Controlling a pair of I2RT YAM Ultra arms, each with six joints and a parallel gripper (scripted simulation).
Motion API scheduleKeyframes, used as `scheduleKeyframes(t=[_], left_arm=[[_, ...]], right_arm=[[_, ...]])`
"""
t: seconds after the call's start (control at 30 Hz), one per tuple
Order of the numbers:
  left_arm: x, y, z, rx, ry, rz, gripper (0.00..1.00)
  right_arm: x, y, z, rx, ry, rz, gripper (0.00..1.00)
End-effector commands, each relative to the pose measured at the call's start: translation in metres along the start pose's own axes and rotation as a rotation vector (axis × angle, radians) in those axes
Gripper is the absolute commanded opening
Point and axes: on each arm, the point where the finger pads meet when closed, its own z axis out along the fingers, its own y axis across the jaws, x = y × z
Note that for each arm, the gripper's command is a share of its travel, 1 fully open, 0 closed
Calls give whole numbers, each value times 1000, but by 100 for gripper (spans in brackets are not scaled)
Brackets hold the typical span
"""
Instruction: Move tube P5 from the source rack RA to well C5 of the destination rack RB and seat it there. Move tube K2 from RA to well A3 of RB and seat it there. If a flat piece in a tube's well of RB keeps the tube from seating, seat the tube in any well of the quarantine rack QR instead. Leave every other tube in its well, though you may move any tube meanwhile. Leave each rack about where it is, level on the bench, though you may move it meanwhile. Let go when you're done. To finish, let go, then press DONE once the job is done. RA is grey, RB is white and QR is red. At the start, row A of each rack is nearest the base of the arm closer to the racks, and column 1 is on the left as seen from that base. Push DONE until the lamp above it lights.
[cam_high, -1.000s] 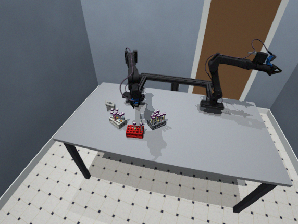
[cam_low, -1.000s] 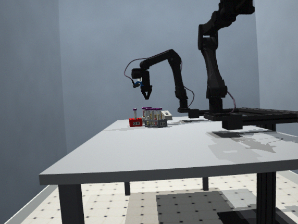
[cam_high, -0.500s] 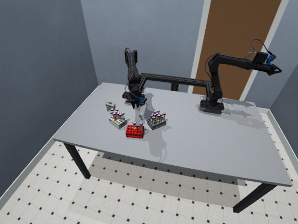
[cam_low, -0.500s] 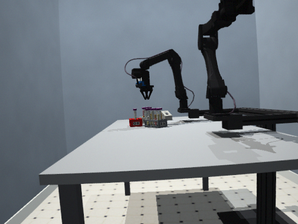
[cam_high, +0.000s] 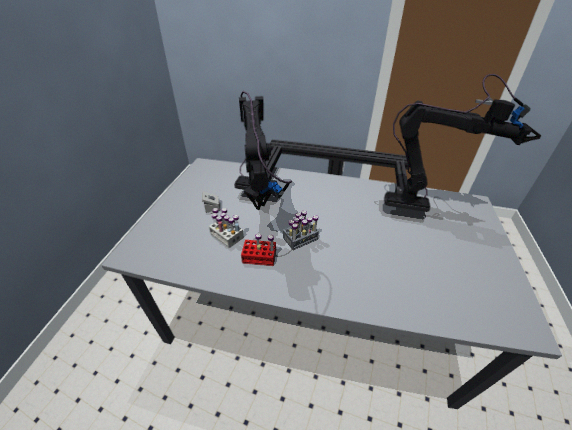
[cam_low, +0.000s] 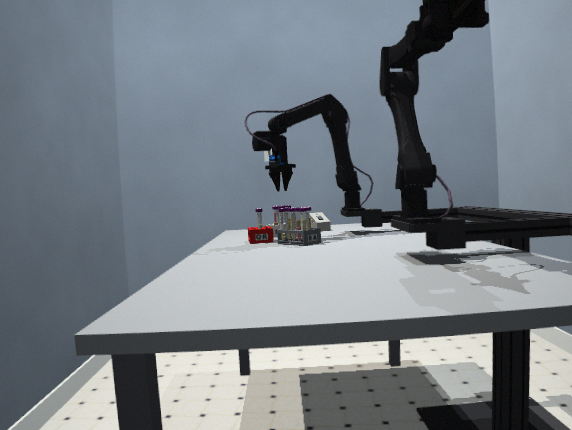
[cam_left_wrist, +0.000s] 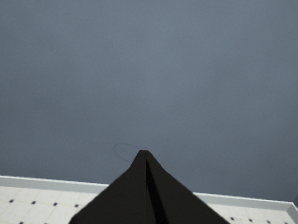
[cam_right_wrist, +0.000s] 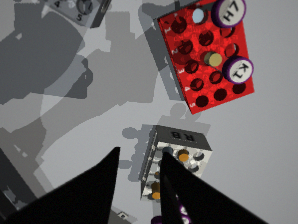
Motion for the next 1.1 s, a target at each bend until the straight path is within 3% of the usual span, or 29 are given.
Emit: scheduleKeyframes(t=[0.0,0.23,0.47,0.97,1.07], left_arm=[[-26,1,-11,1,-59,6,0],[-26,1,-11,1,-59,6,0],[-26,1,-11,1,-59,6,0],[-26,1,-11,1,-59,6,0],[-26,1,-11,1,-59,6,0]], right_arm=[[-5,-3,-2,13,-17,-163,30],[-5,-3,-2,13,-15,-397,30],[-18,3,-3,13,-15,-407,30],[-88,52,-6,-1,-9,-392,30],[-92,54,-6,1,-8,-392,30]])
